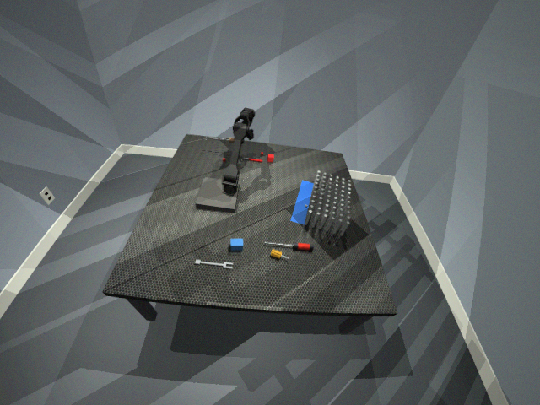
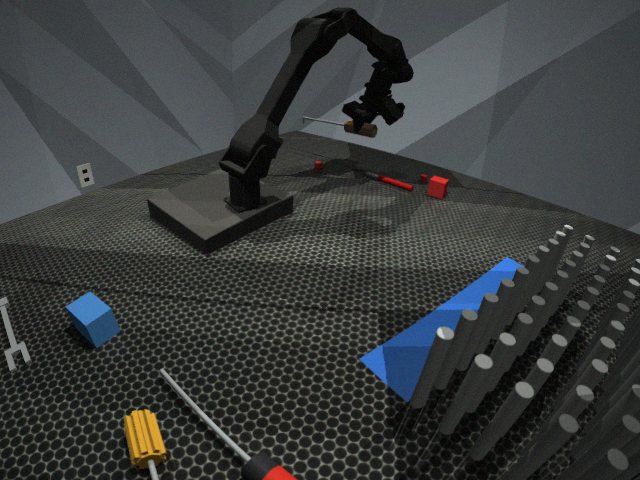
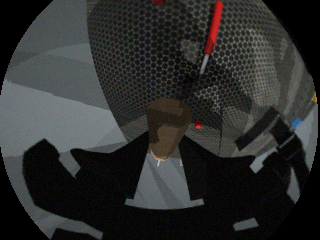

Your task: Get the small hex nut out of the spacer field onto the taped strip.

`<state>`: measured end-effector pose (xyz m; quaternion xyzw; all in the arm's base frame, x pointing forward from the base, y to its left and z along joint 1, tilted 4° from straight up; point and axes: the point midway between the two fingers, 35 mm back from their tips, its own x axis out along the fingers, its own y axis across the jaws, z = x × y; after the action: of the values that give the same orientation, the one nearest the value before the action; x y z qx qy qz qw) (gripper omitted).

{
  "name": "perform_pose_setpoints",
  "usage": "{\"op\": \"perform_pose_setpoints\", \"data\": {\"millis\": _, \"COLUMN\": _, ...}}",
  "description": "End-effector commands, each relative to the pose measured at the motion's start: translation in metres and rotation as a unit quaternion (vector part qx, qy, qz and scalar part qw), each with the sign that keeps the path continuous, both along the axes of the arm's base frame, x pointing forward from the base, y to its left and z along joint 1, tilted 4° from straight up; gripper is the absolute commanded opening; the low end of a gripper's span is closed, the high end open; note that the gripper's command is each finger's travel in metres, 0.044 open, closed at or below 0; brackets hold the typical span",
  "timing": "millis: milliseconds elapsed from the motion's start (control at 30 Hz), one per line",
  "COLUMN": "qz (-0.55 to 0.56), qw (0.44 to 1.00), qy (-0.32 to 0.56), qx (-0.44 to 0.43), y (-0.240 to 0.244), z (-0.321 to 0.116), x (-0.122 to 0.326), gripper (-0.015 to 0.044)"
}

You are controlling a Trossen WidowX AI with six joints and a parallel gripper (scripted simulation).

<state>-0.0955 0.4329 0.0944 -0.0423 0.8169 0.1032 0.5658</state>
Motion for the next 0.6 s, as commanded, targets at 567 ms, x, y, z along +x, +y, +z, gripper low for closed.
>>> {"op": "perform_pose_setpoints", "data": {"millis": 567, "qz": 0.002, "qw": 1.0, "qy": 0.004, "qx": 0.002, "y": 0.001, "z": -0.016, "x": 0.0, "gripper": 0.0}}
